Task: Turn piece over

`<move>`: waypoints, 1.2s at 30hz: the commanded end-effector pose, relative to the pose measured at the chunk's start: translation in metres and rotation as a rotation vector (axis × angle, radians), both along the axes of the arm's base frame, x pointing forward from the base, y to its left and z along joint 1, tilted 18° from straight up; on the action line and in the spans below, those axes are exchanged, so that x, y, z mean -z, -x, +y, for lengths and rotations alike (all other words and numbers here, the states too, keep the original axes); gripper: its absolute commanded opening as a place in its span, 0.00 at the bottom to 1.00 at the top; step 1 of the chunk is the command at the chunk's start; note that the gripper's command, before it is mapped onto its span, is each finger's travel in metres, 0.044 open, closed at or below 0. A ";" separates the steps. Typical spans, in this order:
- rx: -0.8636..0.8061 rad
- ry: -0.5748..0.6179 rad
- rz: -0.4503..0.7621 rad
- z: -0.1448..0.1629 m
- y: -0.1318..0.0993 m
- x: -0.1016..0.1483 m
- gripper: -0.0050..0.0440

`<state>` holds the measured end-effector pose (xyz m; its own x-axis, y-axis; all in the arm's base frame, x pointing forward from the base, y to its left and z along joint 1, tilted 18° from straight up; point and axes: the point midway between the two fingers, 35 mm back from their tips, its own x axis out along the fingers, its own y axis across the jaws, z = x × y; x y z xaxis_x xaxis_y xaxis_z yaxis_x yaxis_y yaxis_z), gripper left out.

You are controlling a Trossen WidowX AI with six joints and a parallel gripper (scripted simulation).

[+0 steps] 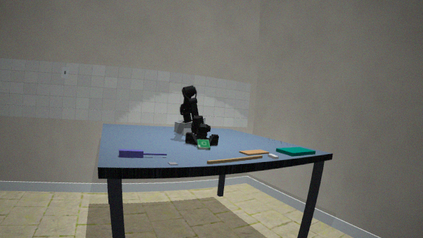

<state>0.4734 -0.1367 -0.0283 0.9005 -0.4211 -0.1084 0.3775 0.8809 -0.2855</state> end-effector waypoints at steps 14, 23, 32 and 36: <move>0.014 -0.007 -0.011 0.000 0.000 0.002 1.00; 0.014 -0.007 -0.011 0.000 0.000 0.002 1.00; 0.013 -0.006 -0.011 0.032 0.027 -0.062 1.00; 0.013 -0.006 -0.010 0.041 0.034 -0.080 1.00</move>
<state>0.4462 -0.1001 0.0436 0.8995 -0.4275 -0.0900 0.3894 0.8779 -0.2786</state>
